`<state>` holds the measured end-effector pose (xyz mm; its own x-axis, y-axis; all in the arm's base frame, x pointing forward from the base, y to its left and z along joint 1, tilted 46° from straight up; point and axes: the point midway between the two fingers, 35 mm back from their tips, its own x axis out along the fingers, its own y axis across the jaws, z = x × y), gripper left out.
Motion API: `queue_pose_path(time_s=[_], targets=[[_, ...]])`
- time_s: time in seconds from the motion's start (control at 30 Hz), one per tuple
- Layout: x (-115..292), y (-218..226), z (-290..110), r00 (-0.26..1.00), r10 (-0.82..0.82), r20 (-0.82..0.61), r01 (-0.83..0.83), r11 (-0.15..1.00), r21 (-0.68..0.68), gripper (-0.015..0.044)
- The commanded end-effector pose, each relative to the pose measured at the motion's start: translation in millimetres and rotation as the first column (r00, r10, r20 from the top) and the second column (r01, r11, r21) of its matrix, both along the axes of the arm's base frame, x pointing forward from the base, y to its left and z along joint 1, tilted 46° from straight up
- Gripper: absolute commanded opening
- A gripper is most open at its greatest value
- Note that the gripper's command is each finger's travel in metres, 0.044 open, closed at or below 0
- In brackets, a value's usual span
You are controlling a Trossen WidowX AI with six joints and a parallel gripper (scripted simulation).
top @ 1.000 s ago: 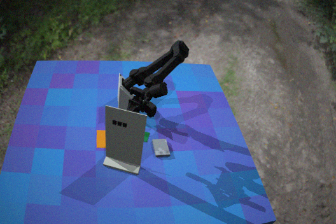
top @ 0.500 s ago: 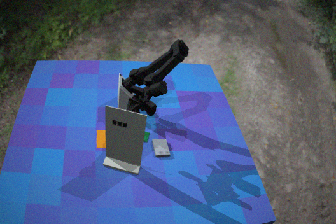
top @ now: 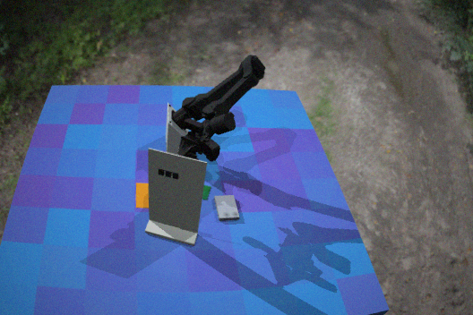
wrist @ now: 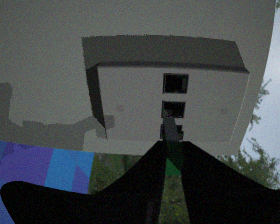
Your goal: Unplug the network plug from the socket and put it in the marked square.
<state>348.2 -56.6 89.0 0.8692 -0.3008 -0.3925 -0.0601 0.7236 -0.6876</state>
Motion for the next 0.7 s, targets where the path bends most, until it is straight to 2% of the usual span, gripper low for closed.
queue_pose_path(time_s=[0.0, 0.67], targets=[[-2, 0, 3, 1.0, 0.004, 0.006, -0.004, 1.0, -0.005, 0.0], [-12, -1, 3, 1.0, 0.004, 0.005, -0.004, 1.0, -0.005, 0.0]])
